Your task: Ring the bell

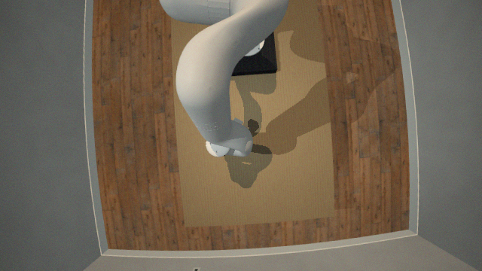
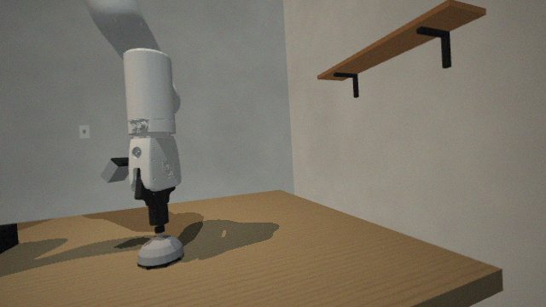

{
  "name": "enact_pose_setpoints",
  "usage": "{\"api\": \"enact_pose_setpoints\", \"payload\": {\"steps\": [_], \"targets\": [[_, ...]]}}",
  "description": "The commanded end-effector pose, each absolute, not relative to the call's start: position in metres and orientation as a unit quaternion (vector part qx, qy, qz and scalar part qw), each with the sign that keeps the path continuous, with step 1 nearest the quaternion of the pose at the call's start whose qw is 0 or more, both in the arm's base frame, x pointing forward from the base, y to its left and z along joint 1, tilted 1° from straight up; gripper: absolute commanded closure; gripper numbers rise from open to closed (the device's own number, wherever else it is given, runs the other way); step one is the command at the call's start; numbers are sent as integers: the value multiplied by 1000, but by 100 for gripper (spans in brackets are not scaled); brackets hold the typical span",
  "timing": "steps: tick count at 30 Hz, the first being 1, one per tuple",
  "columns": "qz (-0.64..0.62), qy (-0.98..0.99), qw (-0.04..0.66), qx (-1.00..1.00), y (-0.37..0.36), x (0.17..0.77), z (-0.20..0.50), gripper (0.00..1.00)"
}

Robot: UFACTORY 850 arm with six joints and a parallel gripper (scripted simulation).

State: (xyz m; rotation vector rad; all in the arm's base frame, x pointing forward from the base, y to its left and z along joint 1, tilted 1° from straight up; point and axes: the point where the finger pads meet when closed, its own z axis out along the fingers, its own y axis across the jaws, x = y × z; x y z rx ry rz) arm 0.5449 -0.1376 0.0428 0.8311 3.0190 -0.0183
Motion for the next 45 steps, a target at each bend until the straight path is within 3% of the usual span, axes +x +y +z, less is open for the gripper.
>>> {"api": "enact_pose_setpoints", "payload": {"steps": [1, 45], "targets": [[-6, 964, 6, 265, -138, 546, 40, 100], [-6, 964, 6, 265, -138, 546, 32, 100]]}}
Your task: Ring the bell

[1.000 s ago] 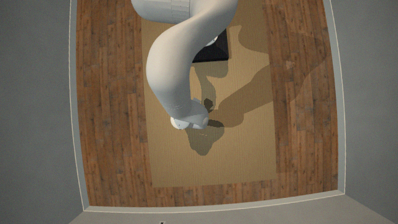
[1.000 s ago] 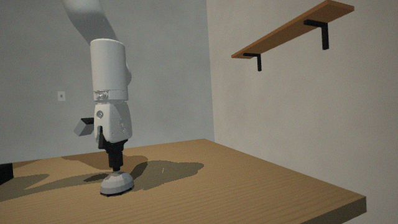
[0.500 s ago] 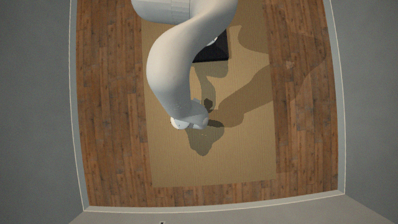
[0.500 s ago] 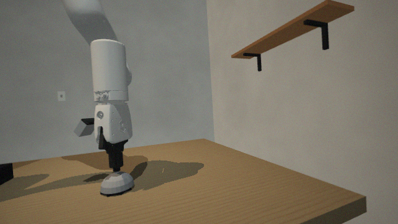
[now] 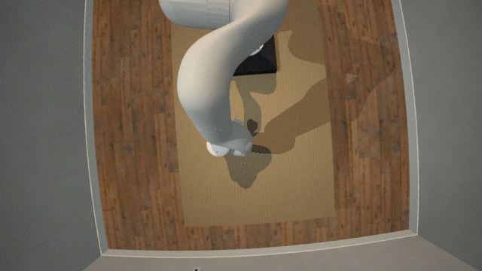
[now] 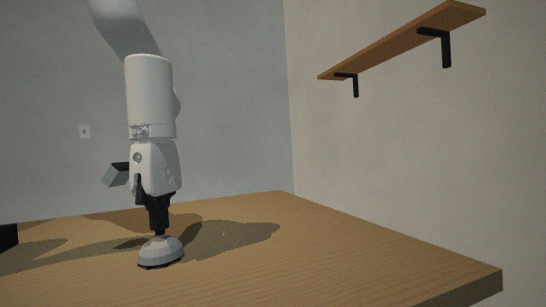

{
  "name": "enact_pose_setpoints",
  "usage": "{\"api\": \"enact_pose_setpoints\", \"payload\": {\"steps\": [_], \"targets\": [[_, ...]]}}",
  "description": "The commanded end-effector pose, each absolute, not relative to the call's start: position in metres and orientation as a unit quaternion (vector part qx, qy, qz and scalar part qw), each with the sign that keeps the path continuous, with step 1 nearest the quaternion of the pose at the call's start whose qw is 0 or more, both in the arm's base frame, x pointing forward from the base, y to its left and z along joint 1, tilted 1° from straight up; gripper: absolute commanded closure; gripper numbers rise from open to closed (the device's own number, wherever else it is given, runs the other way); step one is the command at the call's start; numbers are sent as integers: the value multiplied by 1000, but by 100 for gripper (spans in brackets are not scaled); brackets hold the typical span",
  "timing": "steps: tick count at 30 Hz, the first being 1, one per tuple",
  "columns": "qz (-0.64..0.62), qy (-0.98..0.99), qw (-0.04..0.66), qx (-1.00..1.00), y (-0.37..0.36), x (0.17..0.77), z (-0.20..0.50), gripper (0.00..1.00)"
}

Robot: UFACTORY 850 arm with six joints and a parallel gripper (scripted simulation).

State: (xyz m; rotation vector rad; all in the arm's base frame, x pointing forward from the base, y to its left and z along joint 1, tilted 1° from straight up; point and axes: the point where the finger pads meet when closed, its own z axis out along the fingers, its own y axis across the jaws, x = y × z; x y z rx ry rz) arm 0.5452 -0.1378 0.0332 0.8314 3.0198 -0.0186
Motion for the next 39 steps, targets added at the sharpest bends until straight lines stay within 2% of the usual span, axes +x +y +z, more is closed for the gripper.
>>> {"api": "enact_pose_setpoints", "payload": {"steps": [1, 19, 39], "targets": [[-6, 964, 6, 265, -138, 546, 32, 100], [-6, 964, 6, 265, -138, 546, 36, 100], [-6, 964, 6, 265, -137, 545, 79, 100]]}}
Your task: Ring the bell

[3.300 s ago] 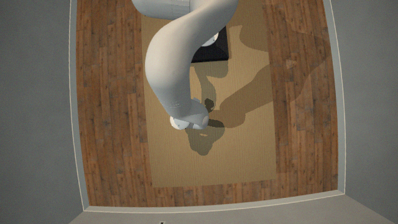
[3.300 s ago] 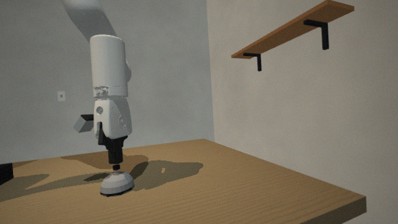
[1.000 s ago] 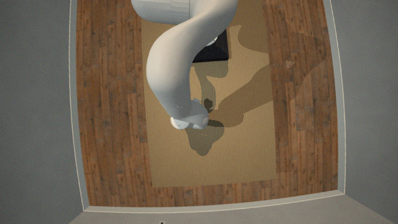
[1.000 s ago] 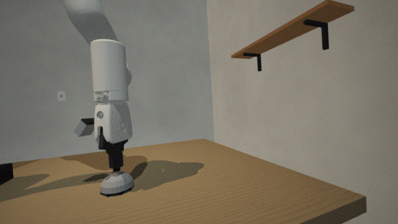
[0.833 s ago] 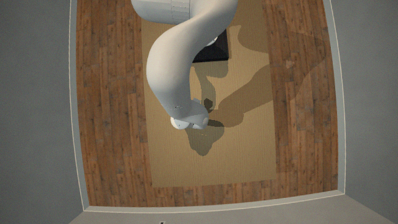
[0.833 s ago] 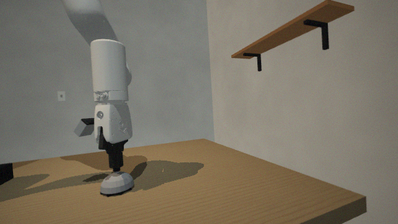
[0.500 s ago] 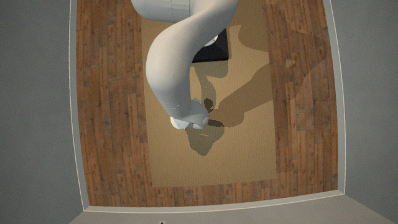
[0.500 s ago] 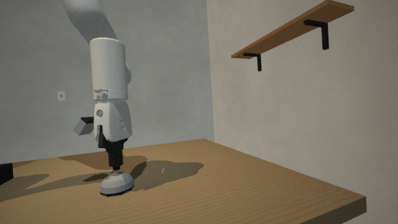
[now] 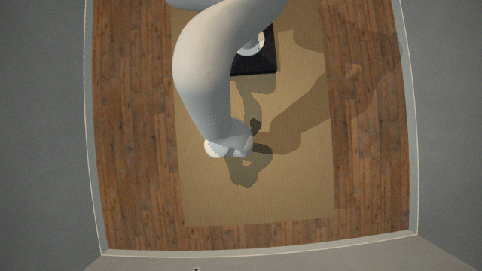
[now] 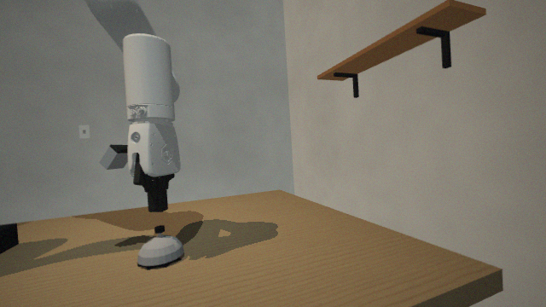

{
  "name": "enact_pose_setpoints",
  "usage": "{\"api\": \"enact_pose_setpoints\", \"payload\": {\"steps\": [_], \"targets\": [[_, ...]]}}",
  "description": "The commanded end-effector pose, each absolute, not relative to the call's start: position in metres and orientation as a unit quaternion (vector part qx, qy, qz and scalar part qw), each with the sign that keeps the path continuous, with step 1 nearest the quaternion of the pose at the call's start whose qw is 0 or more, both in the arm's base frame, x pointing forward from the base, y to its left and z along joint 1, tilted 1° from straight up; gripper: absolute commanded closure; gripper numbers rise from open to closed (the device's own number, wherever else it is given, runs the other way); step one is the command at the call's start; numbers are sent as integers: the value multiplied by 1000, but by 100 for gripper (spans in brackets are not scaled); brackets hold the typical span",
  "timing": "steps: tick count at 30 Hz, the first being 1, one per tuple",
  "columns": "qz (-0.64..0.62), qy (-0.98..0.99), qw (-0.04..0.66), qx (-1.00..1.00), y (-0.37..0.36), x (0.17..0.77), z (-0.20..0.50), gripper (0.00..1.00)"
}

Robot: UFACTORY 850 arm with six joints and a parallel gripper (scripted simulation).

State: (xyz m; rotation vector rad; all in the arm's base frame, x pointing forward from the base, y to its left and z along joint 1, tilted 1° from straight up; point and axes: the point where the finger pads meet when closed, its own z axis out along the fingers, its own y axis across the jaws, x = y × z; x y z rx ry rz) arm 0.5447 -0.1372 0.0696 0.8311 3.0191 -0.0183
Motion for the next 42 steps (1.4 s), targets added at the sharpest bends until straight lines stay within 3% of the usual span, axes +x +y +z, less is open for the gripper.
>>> {"api": "enact_pose_setpoints", "payload": {"steps": [1, 42], "targets": [[-6, 964, 6, 265, -137, 545, 82, 100], [-6, 964, 6, 265, -137, 545, 102, 100]]}}
